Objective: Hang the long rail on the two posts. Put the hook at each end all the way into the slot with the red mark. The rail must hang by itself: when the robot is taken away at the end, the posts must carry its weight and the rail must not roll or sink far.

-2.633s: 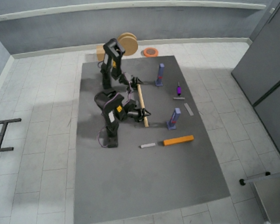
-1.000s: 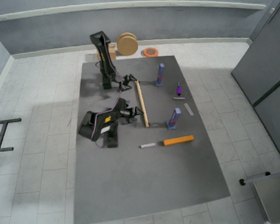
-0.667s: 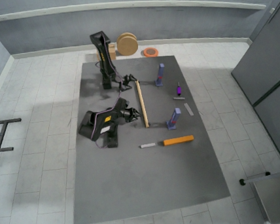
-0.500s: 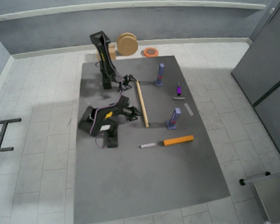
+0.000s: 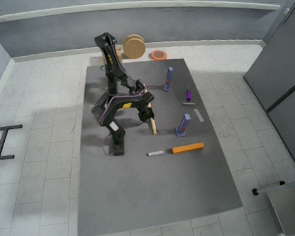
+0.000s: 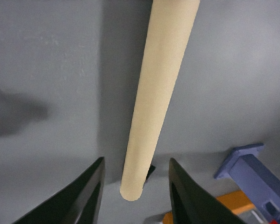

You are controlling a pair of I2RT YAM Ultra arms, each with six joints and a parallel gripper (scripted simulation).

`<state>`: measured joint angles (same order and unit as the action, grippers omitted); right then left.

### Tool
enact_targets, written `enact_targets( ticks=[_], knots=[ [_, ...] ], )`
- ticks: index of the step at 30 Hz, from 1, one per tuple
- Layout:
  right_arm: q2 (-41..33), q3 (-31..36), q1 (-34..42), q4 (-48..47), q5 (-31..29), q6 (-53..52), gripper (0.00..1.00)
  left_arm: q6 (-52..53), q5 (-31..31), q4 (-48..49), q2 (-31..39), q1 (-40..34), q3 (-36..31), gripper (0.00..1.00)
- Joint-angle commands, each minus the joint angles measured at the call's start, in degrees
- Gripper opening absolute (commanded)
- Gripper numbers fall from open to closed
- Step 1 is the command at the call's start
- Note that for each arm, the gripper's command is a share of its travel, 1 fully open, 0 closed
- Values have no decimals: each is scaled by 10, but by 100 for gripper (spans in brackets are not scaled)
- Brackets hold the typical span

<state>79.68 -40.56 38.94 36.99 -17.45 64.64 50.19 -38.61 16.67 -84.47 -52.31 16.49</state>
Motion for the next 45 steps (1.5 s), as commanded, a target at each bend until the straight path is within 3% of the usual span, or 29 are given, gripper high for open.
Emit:
enact_targets(
  ticks=[1, 9, 11, 19, 26, 35, 45],
  knots=[
    [47, -75, -41, 91, 78, 32, 48, 17, 90, -113, -17, 43, 71, 48],
    [136, -184, -101, 171, 138, 61, 48, 46, 201, -299, -65, 129, 231, 48],
    [136, -184, -101, 171, 138, 61, 48, 46, 201, -299, -65, 129, 231, 48],
    [200, -239, -155, 223, 192, 80, 48, 89, 322, -497, -112, 201, 359, 48],
    [225, -257, -175, 223, 193, 84, 48, 127, 397, -638, -170, 267, 453, 48],
    [220, -257, -175, 224, 193, 82, 48, 153, 420, -702, -234, 308, 495, 48],
    [222, -249, -172, 228, 198, 79, 48, 148, 417, -685, -247, 306, 489, 48]
  ],
)
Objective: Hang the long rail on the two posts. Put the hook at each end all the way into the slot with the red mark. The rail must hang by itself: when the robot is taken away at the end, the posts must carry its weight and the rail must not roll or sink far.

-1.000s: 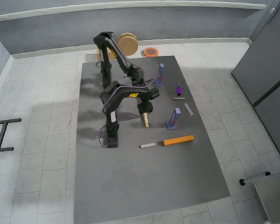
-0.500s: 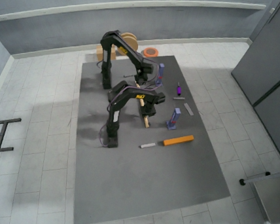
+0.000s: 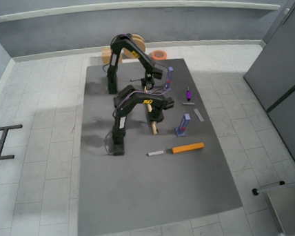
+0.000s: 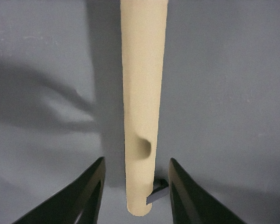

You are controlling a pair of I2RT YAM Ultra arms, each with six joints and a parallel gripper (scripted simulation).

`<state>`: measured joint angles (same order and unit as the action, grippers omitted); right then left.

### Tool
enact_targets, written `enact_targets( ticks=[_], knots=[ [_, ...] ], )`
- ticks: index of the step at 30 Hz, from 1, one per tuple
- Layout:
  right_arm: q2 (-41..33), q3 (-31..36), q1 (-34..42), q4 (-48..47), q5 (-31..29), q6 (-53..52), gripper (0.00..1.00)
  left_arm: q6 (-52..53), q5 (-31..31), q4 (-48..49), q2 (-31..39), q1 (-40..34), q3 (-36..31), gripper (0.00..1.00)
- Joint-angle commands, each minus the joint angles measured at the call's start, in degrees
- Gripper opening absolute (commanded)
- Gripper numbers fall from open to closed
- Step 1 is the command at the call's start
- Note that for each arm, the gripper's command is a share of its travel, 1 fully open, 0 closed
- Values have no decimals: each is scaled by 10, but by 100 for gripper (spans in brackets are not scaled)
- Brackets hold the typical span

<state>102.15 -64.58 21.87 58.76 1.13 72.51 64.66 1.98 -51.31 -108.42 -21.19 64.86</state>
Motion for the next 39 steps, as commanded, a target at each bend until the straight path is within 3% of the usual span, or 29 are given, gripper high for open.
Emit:
enact_targets(
  ticks=[1, 24, 39],
  knots=[
    [1, -7, 0, -2, 12, -1, 48, 3, 11, -2, -8, -6, 3, 48],
    [30, 42, 8, -77, 13, -7, 48, -6, 12, 70, -36, -12, -41, 48],
    [19, 41, 3, -73, 13, -2, 27, -3, 7, 64, -32, -9, -34, 48]
  ],
)
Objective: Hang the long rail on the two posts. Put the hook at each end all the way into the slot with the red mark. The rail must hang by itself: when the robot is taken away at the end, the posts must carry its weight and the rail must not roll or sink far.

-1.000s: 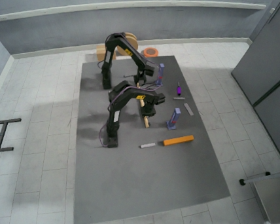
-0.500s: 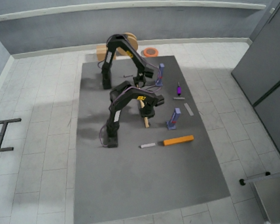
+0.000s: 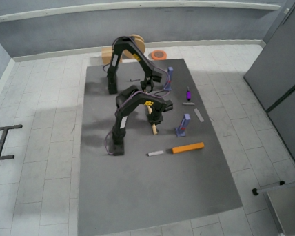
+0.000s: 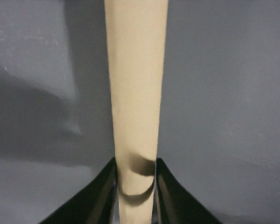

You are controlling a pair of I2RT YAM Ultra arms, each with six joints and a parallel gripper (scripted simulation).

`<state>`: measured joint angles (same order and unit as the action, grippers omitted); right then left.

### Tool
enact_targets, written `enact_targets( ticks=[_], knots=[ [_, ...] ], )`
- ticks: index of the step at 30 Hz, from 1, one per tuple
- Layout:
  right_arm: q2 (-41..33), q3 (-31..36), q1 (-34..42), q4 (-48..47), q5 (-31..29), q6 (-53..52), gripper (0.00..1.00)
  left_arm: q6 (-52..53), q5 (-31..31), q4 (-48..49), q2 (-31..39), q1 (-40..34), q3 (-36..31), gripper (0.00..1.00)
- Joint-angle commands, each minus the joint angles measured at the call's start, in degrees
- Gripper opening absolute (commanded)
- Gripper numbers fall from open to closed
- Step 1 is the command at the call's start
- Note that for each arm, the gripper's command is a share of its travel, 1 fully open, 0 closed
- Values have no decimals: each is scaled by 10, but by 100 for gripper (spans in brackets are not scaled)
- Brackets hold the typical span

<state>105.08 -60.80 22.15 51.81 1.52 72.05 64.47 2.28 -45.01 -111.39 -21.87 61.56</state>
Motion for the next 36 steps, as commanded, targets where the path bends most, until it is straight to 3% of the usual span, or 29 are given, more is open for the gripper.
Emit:
enact_targets(
  ticks=[1, 8, 10, 14, 16, 36],
  knots=[
    [-10, 3, 0, -5, 9, 2, 27, -1, 4, 1, -2, -2, -1, 48],
    [-11, 6, -4, -5, 8, 3, 18, -1, 4, 1, -2, -2, -1, 48],
    [-11, 6, -4, -5, 8, 3, 0, -1, 4, 1, -2, -2, -1, 48],
    [-12, 8, -7, -6, 8, 8, 0, -1, 4, 1, -2, -2, -1, 48],
    [-12, 8, -7, -6, 8, 7, 19, -1, 4, 1, -2, -2, -1, 44],
    [-7, 2, -3, -2, 3, 4, 19, 3, 9, -2, -10, 0, 8, 21]
  ],
)
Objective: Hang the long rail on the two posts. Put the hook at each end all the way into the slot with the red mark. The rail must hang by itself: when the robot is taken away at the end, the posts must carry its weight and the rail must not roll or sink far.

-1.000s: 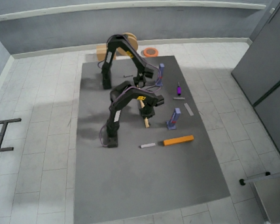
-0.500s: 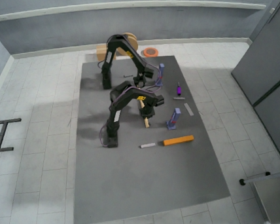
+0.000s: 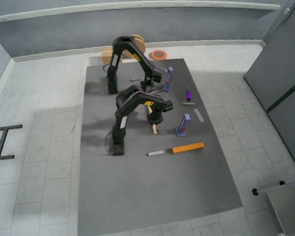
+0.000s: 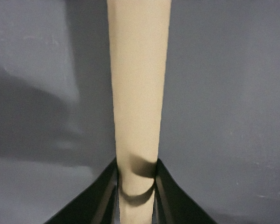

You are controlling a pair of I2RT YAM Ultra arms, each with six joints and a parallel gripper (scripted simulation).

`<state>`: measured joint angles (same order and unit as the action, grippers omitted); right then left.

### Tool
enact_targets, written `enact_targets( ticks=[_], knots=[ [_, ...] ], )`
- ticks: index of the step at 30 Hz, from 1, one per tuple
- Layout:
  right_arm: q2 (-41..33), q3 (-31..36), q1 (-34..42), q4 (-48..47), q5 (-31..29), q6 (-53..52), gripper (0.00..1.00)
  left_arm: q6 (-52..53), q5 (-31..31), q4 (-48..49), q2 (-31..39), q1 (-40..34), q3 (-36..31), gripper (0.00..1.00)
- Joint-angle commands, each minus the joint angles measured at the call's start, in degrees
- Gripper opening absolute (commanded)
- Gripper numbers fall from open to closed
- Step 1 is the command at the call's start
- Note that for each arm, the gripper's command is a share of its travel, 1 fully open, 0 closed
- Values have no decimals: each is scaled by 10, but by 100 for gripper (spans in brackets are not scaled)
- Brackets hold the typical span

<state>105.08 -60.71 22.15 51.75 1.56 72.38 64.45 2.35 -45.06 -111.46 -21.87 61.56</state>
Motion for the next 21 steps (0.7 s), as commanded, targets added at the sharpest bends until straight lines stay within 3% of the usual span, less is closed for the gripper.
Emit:
enact_targets(
  ticks=[1, 2, 4, 6, 8, 21],
  knots=[
    [-7, 1, -3, -1, 3, 1, 19, 4, 8, -2, -9, 0, 8, 20],
    [-7, 1, -3, -1, 3, 1, 19, 4, 8, -2, -9, 0, 8, 18],
    [-7, 1, -3, -1, 3, 1, 19, 4, 8, -2, -9, 0, 8, 0],
    [-7, 1, -3, -1, 3, 1, 19, 6, 8, -5, -11, 3, 11, 0],
    [-7, 1, -3, -1, 3, 1, 19, 2, 3, -1, -5, 1, 5, 19],
    [-19, 4, -2, 8, 4, -8, 19, 10, 2, -13, 0, 1, 13, 19]
  ],
)
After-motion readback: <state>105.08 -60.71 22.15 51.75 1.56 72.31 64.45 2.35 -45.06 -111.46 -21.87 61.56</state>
